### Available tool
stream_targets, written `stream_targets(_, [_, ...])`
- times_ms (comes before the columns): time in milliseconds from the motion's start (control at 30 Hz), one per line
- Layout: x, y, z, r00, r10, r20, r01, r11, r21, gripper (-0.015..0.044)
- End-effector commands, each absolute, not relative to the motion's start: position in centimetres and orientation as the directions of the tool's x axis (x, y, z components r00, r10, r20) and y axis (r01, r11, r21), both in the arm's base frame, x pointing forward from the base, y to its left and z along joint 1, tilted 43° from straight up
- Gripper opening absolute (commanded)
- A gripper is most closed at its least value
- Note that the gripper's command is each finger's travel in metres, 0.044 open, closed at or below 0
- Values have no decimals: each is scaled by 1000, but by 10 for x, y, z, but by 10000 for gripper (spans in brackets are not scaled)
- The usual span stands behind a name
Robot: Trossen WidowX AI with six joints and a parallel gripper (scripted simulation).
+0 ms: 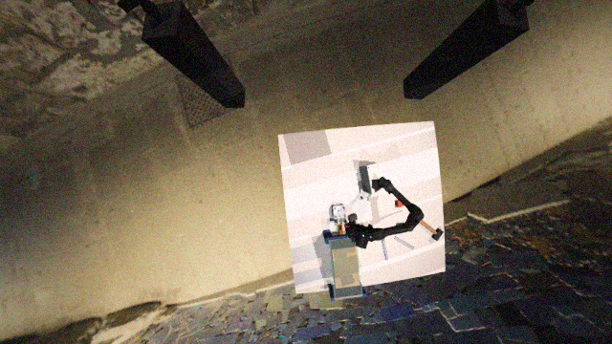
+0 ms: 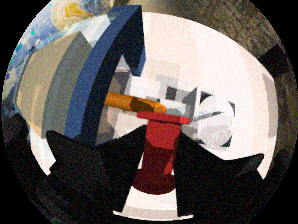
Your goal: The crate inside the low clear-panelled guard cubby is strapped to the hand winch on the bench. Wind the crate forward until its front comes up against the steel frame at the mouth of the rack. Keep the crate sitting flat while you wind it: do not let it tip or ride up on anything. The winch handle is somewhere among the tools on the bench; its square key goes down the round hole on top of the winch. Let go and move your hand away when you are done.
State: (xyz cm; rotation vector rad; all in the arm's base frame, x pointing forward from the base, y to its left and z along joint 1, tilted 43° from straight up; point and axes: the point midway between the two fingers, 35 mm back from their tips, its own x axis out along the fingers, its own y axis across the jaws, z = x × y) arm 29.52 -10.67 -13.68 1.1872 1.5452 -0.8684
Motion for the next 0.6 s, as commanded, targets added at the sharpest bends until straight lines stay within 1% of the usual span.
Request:
stream_targets(0, [288,-99,-132,-69,292,-954,963,269,13,0])
stream_targets(567, [274,-90,-121,-70,293,-953,963,269,12,0])
